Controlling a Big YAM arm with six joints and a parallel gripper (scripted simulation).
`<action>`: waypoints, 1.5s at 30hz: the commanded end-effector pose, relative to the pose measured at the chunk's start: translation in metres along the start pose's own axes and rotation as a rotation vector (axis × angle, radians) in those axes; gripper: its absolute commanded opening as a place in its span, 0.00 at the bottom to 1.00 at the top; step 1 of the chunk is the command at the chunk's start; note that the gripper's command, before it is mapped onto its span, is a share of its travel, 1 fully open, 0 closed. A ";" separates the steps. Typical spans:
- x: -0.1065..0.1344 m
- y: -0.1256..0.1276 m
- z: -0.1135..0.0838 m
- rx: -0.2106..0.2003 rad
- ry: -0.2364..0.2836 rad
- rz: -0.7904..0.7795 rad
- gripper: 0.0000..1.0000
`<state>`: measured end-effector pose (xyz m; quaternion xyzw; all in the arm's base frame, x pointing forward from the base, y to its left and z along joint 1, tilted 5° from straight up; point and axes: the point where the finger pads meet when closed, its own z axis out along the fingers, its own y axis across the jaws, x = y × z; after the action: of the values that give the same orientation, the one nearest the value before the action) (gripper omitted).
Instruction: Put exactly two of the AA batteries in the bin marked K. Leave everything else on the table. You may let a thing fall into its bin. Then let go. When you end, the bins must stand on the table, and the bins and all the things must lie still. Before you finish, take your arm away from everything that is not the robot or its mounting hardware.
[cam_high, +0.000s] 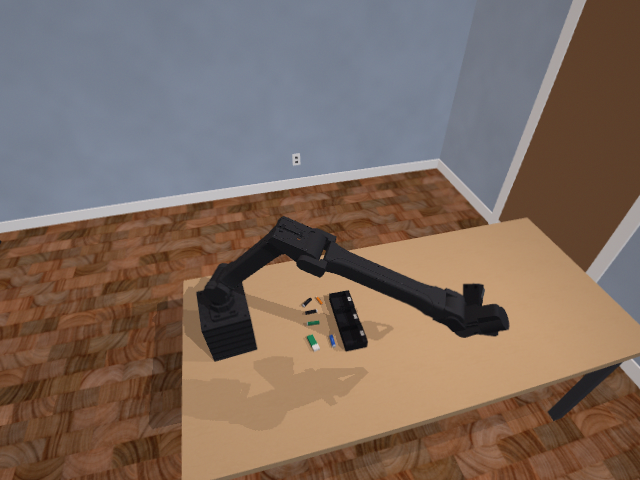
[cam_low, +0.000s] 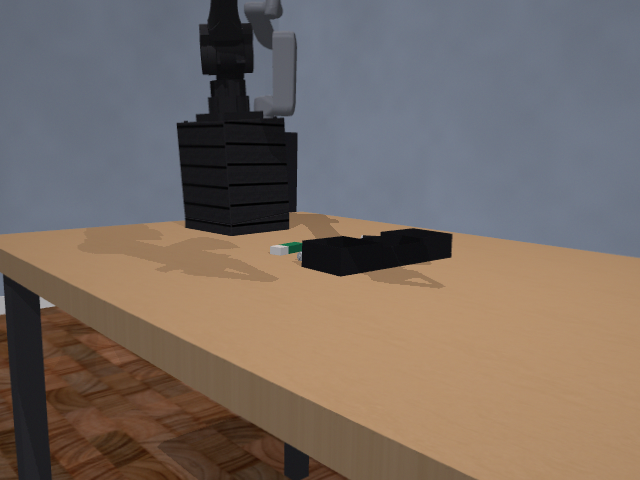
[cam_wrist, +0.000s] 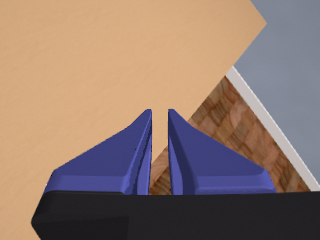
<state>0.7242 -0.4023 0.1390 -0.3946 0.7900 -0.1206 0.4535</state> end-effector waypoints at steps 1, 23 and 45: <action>-0.003 -0.005 -0.002 0.008 -0.003 -0.007 0.09; 0.080 0.036 0.056 0.041 -0.008 -0.031 0.09; 0.039 0.098 0.059 -0.052 0.095 0.185 0.09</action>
<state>0.7181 -0.3397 0.0529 -0.3470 0.8348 -0.0822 0.4195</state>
